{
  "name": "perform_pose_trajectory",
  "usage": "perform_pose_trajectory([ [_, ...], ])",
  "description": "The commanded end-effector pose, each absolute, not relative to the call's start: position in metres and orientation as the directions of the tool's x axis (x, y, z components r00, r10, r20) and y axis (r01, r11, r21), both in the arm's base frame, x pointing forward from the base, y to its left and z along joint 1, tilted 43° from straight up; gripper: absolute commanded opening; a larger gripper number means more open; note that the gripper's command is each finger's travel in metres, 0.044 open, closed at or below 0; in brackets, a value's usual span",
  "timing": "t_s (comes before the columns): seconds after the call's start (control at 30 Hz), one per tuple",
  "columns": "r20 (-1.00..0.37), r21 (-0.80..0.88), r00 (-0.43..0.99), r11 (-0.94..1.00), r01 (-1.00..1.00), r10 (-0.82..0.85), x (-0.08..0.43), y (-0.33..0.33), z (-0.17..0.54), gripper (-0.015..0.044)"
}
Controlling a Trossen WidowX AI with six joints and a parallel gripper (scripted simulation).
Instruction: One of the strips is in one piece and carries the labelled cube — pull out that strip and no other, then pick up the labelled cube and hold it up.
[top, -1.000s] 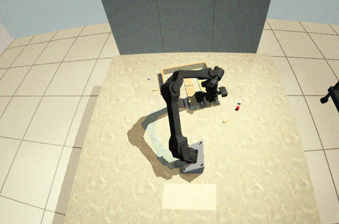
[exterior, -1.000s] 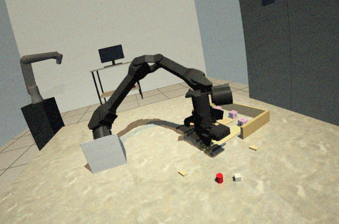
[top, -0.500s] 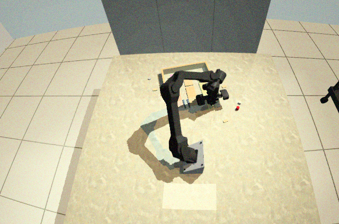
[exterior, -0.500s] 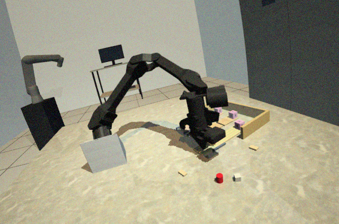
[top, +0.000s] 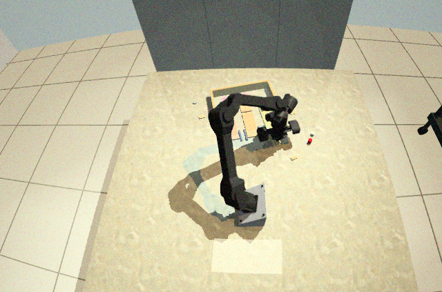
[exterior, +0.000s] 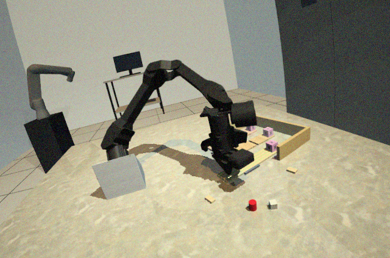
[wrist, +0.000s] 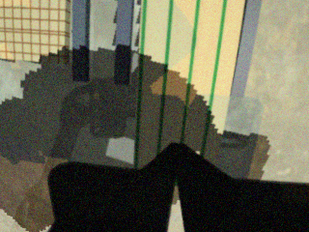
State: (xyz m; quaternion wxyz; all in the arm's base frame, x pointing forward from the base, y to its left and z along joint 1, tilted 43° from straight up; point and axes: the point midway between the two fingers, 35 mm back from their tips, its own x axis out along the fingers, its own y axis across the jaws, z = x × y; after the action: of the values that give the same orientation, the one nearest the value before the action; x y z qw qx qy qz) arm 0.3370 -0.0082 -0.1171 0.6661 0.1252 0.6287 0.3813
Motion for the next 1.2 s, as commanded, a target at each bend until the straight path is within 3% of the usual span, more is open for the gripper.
perform_pose_trajectory([
  [0.0, -0.741, 0.654, -0.11, 0.674, -0.343, 0.663, 0.322, -0.006, -0.122, 0.0],
  [1.17, -0.742, 0.654, -0.112, 0.675, -0.341, 0.661, 0.272, -0.024, -0.131, 0.0],
])
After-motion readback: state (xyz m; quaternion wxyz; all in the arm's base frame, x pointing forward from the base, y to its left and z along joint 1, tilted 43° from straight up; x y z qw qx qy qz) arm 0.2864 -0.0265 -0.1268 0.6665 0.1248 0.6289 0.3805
